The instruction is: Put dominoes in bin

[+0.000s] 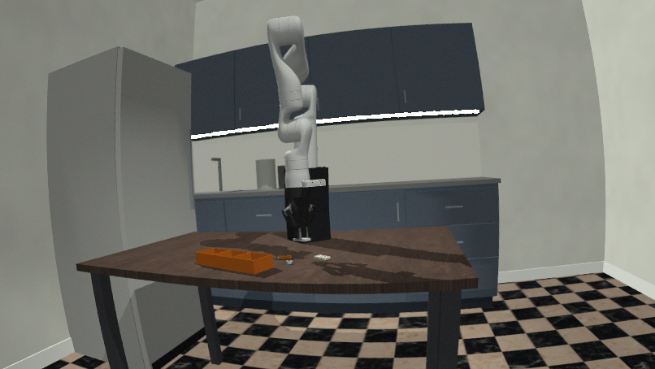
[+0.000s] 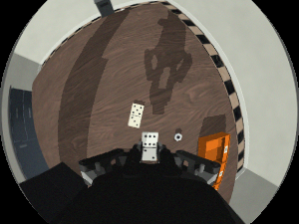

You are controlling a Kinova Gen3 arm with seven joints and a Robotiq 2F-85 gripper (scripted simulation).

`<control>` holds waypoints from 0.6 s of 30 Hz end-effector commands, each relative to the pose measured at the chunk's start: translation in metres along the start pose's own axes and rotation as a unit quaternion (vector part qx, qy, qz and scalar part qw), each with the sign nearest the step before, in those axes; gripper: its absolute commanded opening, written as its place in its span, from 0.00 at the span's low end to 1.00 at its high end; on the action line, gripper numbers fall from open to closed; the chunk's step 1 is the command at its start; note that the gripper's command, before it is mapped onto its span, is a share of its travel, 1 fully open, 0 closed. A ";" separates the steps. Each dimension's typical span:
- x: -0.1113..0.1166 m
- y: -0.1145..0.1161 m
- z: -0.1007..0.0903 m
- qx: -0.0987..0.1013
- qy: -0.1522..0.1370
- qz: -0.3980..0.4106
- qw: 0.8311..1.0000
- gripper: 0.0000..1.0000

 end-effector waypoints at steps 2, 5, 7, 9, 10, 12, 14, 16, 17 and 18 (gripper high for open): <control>0.000 0.000 0.000 -0.001 0.000 0.000 1.000 0.21; -0.011 0.015 0.000 -0.001 0.000 0.000 1.000 0.21; -0.018 0.024 0.000 -0.001 0.000 0.000 1.000 0.21; -0.018 0.024 0.000 -0.001 0.000 0.000 1.000 0.21; -0.022 0.029 0.000 -0.001 0.000 0.000 1.000 0.21; -0.029 0.038 0.000 -0.001 0.000 0.000 1.000 0.21; -0.036 0.048 0.000 -0.001 0.000 0.000 1.000 0.21; -0.044 0.057 0.000 -0.001 0.000 0.000 1.000 0.21; -0.047 0.062 0.000 -0.001 0.000 0.000 1.000 0.21; -0.051 0.067 0.000 -0.001 0.000 0.000 1.000 0.21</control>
Point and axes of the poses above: the point where the finger pads meet when closed, its own z axis out along the fingers, its own y axis across the jaws, x = y × z, the point moved 10 cm from there along -z, back along the fingers, and after that the axes turned 2 degrees about -z, right-handed, at the moved point
